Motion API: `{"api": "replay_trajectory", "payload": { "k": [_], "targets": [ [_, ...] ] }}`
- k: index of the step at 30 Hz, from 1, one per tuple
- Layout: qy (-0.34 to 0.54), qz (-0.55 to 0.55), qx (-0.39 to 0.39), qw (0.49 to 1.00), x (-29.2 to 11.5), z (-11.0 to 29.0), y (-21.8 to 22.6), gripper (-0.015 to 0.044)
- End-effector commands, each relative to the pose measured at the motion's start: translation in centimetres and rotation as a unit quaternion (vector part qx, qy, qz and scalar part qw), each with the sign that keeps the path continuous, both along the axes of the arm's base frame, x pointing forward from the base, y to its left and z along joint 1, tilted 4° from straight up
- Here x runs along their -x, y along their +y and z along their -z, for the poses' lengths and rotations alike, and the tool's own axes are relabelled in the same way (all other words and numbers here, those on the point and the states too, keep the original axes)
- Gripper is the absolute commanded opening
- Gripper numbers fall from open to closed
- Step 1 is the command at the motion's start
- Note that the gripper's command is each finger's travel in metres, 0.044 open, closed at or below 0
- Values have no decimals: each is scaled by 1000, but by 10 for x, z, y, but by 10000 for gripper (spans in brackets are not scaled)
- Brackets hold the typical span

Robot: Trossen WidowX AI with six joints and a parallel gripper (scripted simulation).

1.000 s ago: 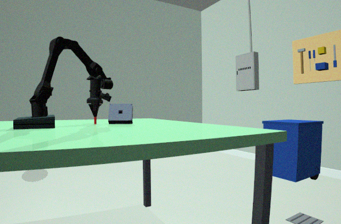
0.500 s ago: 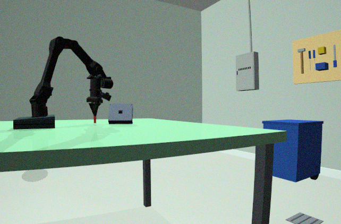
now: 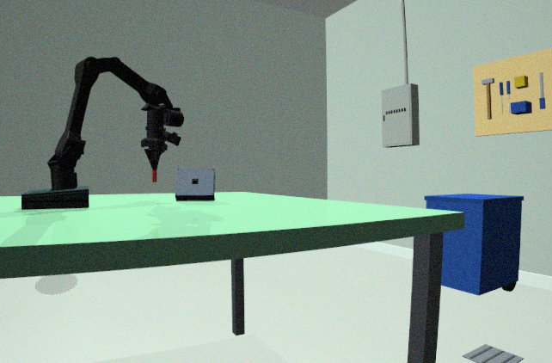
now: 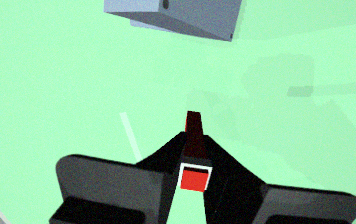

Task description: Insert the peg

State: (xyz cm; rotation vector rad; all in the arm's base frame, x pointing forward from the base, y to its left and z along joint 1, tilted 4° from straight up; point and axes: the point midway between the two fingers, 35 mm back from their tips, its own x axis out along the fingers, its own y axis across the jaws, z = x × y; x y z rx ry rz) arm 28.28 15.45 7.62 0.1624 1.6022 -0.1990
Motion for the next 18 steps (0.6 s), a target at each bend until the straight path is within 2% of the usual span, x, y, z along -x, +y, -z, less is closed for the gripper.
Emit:
{"api": "replay_trajectory", "payload": {
  "k": [1, 18],
  "targets": [
    [-2, 3, 1, 1000, -1, -13, 0, 0],
    [18, 65, -28, 997, -8, -11, -8, 0]
  ]
}}
